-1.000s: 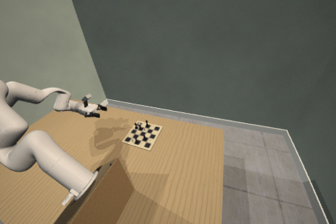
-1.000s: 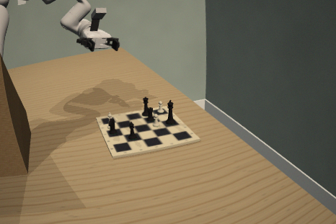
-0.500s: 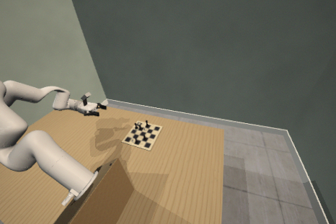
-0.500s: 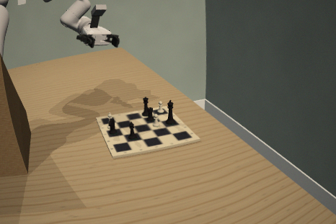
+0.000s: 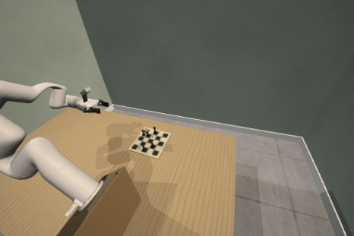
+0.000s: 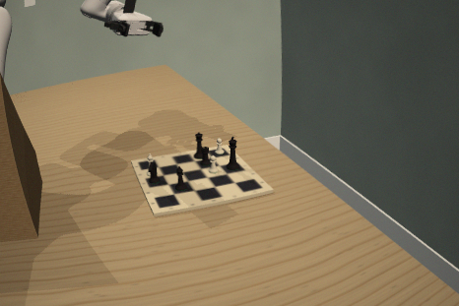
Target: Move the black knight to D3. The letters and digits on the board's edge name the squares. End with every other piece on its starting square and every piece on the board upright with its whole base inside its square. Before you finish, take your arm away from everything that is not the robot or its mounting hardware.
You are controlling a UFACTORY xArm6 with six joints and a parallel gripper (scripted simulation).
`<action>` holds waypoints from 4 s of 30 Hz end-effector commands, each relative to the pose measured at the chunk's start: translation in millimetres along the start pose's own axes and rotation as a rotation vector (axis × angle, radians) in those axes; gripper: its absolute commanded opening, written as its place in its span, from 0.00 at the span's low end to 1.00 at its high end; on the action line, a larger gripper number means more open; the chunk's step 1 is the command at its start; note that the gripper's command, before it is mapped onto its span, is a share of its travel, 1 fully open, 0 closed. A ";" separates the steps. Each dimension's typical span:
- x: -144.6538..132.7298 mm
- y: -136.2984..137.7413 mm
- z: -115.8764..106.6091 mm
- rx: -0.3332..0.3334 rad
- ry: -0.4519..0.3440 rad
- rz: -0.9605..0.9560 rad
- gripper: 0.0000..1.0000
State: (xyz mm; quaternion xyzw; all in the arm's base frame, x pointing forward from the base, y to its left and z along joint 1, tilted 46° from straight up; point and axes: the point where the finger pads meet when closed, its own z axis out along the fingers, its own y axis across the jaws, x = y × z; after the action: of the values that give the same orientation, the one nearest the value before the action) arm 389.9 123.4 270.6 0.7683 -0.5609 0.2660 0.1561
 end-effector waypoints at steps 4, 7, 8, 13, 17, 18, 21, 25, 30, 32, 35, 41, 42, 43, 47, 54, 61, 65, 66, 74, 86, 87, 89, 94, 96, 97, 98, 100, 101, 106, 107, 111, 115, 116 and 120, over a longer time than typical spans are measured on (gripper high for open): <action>1.3 1.0 1.8 -0.008 -0.008 0.010 1.00; -4.4 7.7 17.6 -0.065 -0.049 0.060 1.00; -7.8 11.7 26.5 -0.098 -0.073 0.091 1.00; -22.7 29.5 62.2 -0.248 -0.175 0.238 1.00; -35.8 44.5 89.6 -0.386 -0.262 0.387 1.00; -43.0 52.2 103.2 -0.415 -0.275 0.423 1.00; -50.2 59.4 116.5 -0.511 -0.332 0.536 1.00; -57.2 65.9 129.1 -0.634 -0.401 0.682 1.00; -69.4 75.5 152.6 -0.765 -0.459 0.854 1.00; -74.0 78.6 163.7 -0.855 -0.499 0.973 1.00; -74.0 78.6 163.7 -0.908 -0.527 1.042 1.00; -80.1 82.0 195.6 -1.103 -0.589 1.316 1.00; -80.1 82.0 195.6 -1.134 -0.602 1.358 1.00; -80.1 82.0 195.6 -1.165 -0.615 1.401 1.00; -79.7 82.2 205.9 -1.257 -0.641 1.532 1.00; -71.8 83.5 242.5 -1.471 -0.678 1.842 1.00; -63.7 86.6 265.3 -1.670 -0.699 2.128 1.00; -63.1 87.0 266.9 -1.681 -0.699 2.143 1.00; -63.1 87.0 267.0 -1.681 -0.699 2.144 1.00; -63.1 87.0 267.0 -1.681 -0.699 2.144 1.00; -64.5 86.6 267.2 -1.645 -0.736 2.108 1.00; -65.2 86.4 267.3 -1.627 -0.754 2.089 1.00; -67.2 85.8 267.6 -1.575 -0.802 2.038 1.00; -75.2 83.8 268.8 -1.370 -0.970 1.828 1.00; -79.3 82.9 269.5 -1.311 -1.010 1.766 1.00; -81.4 82.4 269.8 -1.277 -1.031 1.731 1.00; -81.4 82.4 269.8 -1.277 -1.031 1.731 1.00; -83.6 82.0 270.1 -1.178 -1.095 1.626 1.00; -85.8 81.6 270.5 -1.153 -1.107 1.597 1.00; -96.1 80.0 272.2 -1.014 -1.171 1.443 1.00; -97.8 79.8 272.5 -0.981 -1.186 1.406 1.00; -103.3 79.2 273.4 -0.849 -1.239 1.255 1.00; -105.5 79.0 273.8 -0.749 -1.277 1.143 1.00; -105.5 79.0 273.8 -0.749 -1.277 1.143 1.00; -106.4 78.9 273.9 -0.576 -1.341 0.963 1.00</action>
State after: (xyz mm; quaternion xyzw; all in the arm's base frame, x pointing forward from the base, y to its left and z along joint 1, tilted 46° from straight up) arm 353.9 33.3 -17.5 0.2797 -0.8839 -0.3651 -0.0843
